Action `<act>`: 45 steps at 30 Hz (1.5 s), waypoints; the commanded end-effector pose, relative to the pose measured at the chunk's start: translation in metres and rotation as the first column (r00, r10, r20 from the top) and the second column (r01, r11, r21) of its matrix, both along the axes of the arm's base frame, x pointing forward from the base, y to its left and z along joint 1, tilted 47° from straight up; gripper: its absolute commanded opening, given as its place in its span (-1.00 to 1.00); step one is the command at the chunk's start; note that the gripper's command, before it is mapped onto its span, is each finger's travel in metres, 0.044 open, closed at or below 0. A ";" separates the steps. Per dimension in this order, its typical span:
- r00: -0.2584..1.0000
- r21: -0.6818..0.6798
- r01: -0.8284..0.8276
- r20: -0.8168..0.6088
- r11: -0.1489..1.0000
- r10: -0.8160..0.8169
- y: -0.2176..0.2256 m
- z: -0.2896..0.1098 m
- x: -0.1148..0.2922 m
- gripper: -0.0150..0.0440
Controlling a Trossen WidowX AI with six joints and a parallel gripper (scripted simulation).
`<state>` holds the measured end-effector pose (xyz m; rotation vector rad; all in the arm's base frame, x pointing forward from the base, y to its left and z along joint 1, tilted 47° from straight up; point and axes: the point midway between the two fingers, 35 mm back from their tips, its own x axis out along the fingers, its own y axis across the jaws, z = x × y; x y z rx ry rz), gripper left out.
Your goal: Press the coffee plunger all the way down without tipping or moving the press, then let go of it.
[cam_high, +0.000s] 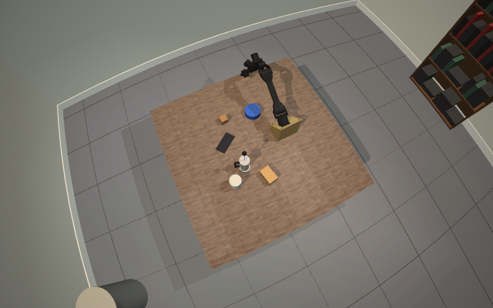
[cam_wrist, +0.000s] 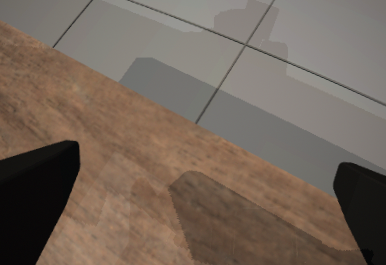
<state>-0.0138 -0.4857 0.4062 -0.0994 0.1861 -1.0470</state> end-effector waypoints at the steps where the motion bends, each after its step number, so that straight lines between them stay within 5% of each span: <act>1: 0.998 0.011 -0.054 -0.016 0.998 0.054 0.007 -0.007 0.056 1.00; 7: 0.991 -0.021 -0.133 -0.029 0.991 0.132 0.024 0.002 0.110 1.00; 18: 0.953 0.085 -0.295 -0.045 0.952 0.300 0.060 -0.045 0.242 1.00; 27: 0.879 0.144 -0.454 -0.094 0.880 0.468 0.136 -0.083 0.346 1.00; 37: 0.779 0.274 -0.547 -0.181 0.791 0.601 0.270 -0.153 0.442 1.00; 45: 0.631 0.339 -0.612 -0.334 0.714 0.700 0.401 -0.214 0.466 1.00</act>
